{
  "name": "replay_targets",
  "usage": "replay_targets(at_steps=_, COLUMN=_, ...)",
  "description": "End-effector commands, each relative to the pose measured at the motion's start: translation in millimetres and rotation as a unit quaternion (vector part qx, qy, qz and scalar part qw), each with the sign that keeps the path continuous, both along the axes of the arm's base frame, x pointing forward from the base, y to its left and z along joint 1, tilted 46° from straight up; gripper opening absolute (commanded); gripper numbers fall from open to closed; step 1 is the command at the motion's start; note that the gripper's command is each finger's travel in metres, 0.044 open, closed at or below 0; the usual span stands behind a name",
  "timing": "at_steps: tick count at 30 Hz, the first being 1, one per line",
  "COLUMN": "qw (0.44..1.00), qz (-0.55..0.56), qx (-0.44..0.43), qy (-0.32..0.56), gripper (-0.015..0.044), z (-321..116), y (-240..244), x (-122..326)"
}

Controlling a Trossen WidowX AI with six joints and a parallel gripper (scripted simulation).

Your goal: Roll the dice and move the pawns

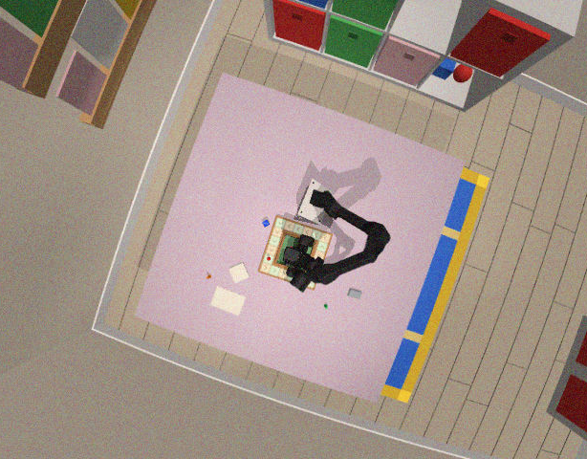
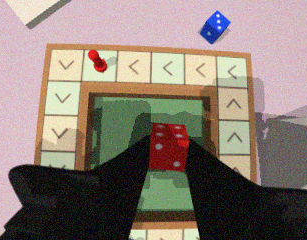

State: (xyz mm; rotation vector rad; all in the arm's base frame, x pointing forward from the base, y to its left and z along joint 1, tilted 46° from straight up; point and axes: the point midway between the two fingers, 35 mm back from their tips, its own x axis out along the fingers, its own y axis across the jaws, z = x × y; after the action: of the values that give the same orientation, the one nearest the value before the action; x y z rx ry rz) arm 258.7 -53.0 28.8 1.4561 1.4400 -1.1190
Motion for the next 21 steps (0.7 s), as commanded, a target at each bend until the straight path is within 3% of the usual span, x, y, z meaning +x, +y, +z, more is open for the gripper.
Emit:
replay_targets(at_steps=1, qw=0.999, qz=-0.005, qx=-0.052, qy=0.001, gripper=0.0000, z=-1, y=0, x=-2)
replay_targets(at_steps=10, qw=0.983, qz=-0.030, qx=-0.181, qy=-0.030, gripper=0.0000, z=0, y=0, x=0)
replay_targets(at_steps=17, qw=0.982, qz=-0.031, qx=-0.184, qy=-0.031, gripper=0.0000, z=44, y=-9, x=7)
replay_targets(at_steps=21, qw=0.982, qz=-0.031, qx=-0.184, qy=-0.031, gripper=0.0000, z=45, y=-9, x=6)
